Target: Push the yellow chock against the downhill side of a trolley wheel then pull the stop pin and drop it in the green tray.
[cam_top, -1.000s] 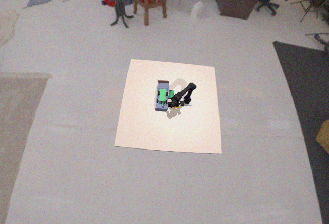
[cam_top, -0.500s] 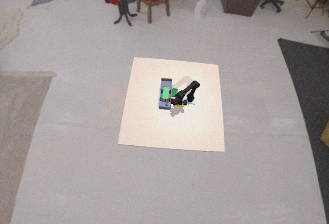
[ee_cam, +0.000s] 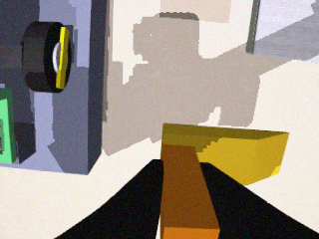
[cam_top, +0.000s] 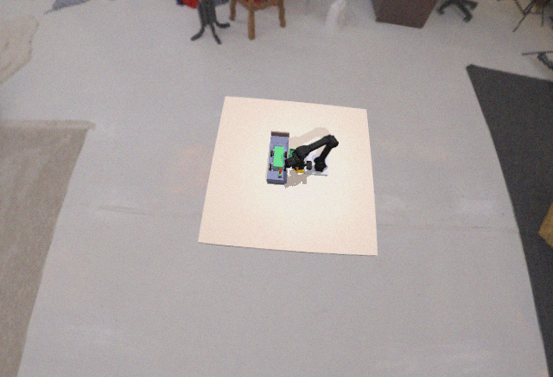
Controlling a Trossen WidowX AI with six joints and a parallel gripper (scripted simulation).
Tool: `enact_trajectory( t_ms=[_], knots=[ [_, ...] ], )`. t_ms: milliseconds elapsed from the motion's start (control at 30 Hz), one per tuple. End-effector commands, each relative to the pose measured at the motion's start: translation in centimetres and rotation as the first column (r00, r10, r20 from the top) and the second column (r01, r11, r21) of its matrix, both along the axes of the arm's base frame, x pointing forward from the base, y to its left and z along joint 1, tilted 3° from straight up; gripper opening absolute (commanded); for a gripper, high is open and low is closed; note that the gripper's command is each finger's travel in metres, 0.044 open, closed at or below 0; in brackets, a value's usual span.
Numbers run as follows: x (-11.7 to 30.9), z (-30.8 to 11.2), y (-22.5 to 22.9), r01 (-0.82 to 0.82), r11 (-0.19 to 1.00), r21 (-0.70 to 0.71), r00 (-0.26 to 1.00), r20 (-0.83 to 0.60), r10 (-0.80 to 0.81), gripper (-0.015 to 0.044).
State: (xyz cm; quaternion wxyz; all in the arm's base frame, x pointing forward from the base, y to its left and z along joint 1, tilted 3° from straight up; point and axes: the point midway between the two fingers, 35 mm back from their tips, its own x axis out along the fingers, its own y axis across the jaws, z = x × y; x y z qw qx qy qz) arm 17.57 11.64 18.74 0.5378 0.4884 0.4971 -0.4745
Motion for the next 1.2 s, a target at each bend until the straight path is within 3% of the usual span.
enact_trajectory(
  t_ms=[0, 1167],
  knots=[
    [0.3, -0.1, -1.3, -0.002, 1.000, -0.006, 1.000, -0.002, 0.002, 0.0000],
    [3.7, -0.2, -12.2, -0.002, 1.000, -0.015, 1.000, 0.002, 0.002, 0.0000]
  ],
)
